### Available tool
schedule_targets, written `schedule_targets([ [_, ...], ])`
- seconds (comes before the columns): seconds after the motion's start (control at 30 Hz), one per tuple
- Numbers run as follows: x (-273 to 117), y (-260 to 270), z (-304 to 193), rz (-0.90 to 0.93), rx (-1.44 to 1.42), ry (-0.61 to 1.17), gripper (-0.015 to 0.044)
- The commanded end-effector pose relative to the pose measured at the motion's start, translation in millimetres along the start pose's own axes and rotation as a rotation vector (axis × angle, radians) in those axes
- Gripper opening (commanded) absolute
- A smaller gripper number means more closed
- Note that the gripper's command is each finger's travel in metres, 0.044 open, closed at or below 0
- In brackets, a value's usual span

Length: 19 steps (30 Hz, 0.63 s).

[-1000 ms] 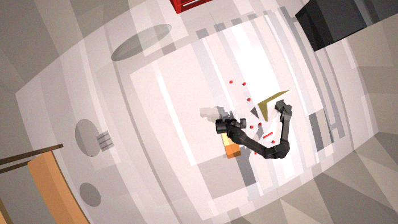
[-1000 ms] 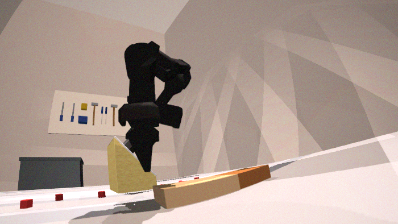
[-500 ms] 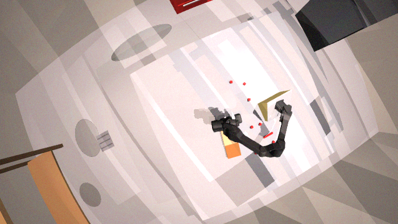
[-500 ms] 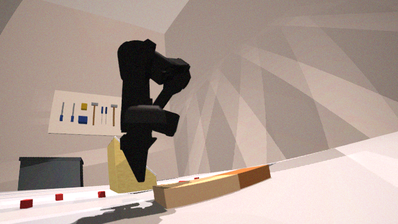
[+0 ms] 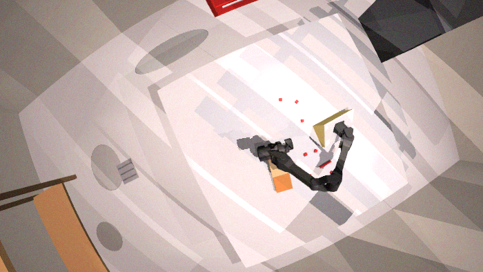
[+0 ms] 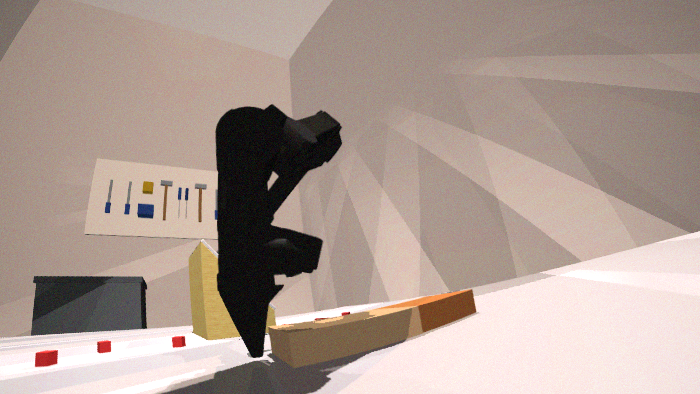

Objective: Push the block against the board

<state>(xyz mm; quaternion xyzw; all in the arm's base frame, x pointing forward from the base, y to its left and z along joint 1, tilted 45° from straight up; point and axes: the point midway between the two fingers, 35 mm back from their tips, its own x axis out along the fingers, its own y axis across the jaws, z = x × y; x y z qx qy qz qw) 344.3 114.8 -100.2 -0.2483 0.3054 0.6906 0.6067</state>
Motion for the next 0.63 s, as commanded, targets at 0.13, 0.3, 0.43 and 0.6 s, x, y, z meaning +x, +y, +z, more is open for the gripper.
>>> schedule_targets([
  [0.13,0,0,12,-0.001,0.002,-0.004,0.0],
  [0.3,0,0,19,-0.001,0.002,-0.004,0.0],
  [0.43,0,0,18,-0.001,0.002,-0.004,0.0],
  [0.6,0,-1,11,-0.001,0.002,-0.003,0.0],
])
